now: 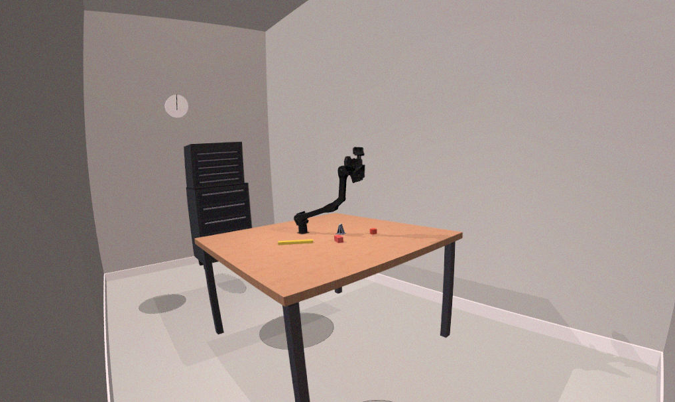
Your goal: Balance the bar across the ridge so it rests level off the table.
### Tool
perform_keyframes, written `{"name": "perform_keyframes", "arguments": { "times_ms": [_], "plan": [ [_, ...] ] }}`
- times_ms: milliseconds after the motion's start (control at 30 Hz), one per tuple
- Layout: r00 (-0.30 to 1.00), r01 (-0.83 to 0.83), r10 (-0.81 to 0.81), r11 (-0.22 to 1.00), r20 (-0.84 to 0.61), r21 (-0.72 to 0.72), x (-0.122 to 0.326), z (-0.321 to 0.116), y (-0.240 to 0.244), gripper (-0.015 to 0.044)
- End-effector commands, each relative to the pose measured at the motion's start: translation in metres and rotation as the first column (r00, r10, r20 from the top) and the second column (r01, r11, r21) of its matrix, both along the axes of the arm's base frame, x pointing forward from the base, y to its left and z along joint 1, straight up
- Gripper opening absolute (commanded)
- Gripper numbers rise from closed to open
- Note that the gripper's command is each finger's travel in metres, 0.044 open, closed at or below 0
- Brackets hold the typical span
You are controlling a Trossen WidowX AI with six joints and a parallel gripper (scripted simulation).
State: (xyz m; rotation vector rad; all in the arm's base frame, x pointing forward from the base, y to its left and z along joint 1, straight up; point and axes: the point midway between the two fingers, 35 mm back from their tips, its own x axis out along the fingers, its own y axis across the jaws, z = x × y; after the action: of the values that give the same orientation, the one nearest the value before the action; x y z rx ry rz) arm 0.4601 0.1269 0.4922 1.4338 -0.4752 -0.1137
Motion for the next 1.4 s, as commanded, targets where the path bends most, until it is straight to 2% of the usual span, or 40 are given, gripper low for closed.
{"name": "perform_keyframes", "arguments": {
  "times_ms": [0,200,433,667,1033,1367],
  "plan": [
    [0.986,-0.099,0.089,0.993,0.141,0.063,-0.035,0.040,0.014,0.0315],
    [0.944,-0.227,0.179,0.962,0.275,0.150,-0.067,0.069,0.021,0.0315],
    [0.829,-0.396,0.252,0.895,0.500,0.206,-0.136,0.126,0.022,0.0315],
    [0.669,-0.556,0.256,0.796,0.698,0.241,-0.208,0.170,0.004,0.0315],
    [0.398,-0.757,0.152,0.612,0.905,0.230,-0.310,0.211,-0.056,0.0315],
    [0.167,-0.880,-0.071,0.438,0.983,0.182,-0.384,0.217,-0.145,0.0315]
  ]
}}
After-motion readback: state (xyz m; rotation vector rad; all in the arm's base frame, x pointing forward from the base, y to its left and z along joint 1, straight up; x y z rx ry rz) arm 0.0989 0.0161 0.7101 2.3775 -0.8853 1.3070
